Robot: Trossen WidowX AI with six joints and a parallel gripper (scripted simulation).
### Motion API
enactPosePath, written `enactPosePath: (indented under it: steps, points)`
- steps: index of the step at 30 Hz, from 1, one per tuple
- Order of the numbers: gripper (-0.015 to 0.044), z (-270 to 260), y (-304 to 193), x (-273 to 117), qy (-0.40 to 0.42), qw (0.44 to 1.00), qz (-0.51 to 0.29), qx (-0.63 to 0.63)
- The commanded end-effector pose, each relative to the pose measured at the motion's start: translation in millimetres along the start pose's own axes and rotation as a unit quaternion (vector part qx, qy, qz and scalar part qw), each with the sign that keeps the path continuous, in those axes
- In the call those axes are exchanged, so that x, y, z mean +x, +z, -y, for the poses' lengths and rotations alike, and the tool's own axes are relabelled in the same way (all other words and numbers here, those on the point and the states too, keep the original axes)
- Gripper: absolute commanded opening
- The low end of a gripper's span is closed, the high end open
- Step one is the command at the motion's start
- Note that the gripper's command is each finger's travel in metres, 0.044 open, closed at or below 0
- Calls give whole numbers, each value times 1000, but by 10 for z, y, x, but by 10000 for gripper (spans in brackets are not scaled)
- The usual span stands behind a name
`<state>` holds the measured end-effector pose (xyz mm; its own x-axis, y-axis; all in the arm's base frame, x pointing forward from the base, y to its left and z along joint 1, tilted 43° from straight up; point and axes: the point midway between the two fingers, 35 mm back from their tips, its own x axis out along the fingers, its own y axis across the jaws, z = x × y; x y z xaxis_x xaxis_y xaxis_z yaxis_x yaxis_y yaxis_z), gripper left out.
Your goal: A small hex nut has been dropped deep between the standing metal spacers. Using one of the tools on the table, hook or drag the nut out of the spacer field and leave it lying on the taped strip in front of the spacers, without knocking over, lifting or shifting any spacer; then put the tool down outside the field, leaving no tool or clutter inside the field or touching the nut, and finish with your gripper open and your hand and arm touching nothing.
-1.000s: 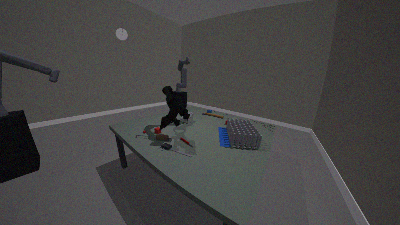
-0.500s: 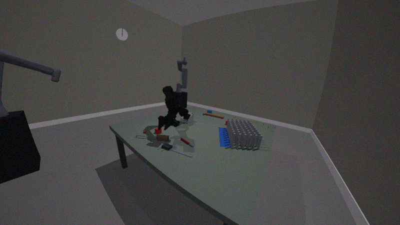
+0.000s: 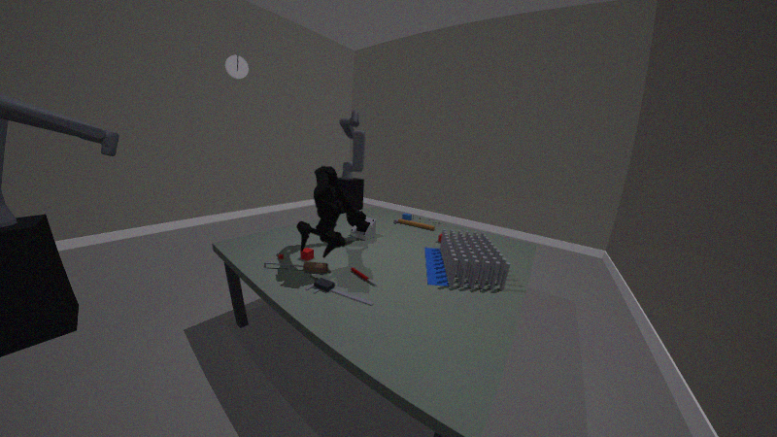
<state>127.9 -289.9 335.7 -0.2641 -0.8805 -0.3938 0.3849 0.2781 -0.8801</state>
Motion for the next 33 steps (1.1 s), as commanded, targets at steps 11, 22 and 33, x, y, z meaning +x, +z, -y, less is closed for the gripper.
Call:
enactPosePath:
  steps: [11,22,33]
  points:
    - [440,27,-16,46,127,778,-84,610]
    - [440,44,-49,7,136,576,-154,791]
    - [440,47,-57,-5,129,498,-175,840]
